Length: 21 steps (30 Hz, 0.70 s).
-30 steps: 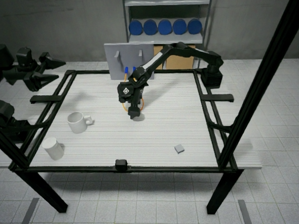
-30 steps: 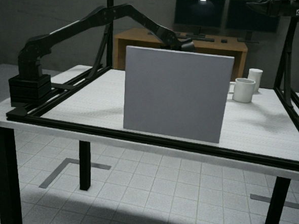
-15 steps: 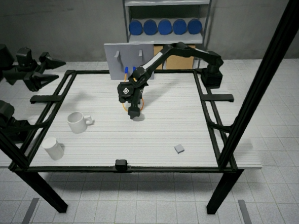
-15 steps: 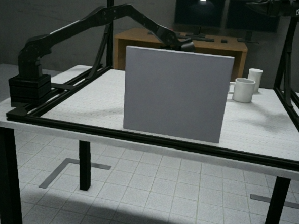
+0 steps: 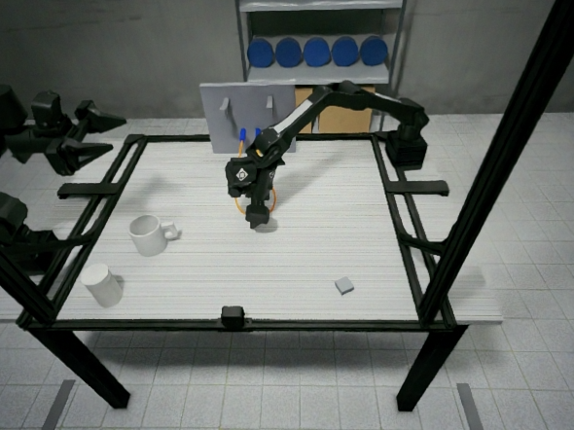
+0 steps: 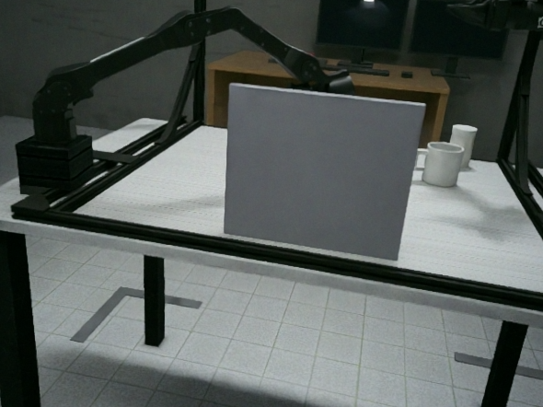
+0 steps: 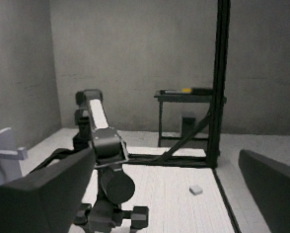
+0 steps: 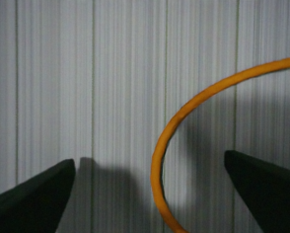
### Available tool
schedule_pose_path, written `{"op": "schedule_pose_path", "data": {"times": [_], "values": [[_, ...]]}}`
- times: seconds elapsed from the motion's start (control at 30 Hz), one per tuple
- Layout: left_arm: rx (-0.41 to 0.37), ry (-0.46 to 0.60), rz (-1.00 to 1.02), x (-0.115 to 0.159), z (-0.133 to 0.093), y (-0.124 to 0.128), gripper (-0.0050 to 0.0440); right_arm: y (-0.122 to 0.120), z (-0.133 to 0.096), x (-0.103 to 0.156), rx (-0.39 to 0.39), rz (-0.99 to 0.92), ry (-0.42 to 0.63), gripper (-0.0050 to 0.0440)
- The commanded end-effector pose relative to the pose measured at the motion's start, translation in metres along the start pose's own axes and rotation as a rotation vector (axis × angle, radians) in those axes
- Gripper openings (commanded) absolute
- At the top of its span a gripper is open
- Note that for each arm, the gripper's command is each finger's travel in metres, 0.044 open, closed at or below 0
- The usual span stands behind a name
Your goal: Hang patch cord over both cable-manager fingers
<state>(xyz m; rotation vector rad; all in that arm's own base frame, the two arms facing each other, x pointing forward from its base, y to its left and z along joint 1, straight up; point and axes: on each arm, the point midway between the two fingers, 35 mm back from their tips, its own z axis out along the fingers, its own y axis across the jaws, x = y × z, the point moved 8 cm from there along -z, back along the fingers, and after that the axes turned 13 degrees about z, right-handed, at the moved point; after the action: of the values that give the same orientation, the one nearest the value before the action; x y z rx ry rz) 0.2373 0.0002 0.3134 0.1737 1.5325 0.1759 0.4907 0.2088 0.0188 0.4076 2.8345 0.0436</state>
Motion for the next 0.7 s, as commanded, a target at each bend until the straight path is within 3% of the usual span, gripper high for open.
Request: {"op": "schedule_pose_path", "data": {"times": [0.0,0.67], "values": [[-0.006,-0.018,0.003,-0.0054,-0.0013,0.0010,0.0440,0.0016,-0.0081,-0.0044,-0.014,0.003,-0.014,0.0440],[-0.006,-0.018,0.003,-0.0054,-0.0013,0.0010,0.0440,0.0035,-0.0140,-0.0070,-0.022,0.004,-0.027,0.0440]]}}
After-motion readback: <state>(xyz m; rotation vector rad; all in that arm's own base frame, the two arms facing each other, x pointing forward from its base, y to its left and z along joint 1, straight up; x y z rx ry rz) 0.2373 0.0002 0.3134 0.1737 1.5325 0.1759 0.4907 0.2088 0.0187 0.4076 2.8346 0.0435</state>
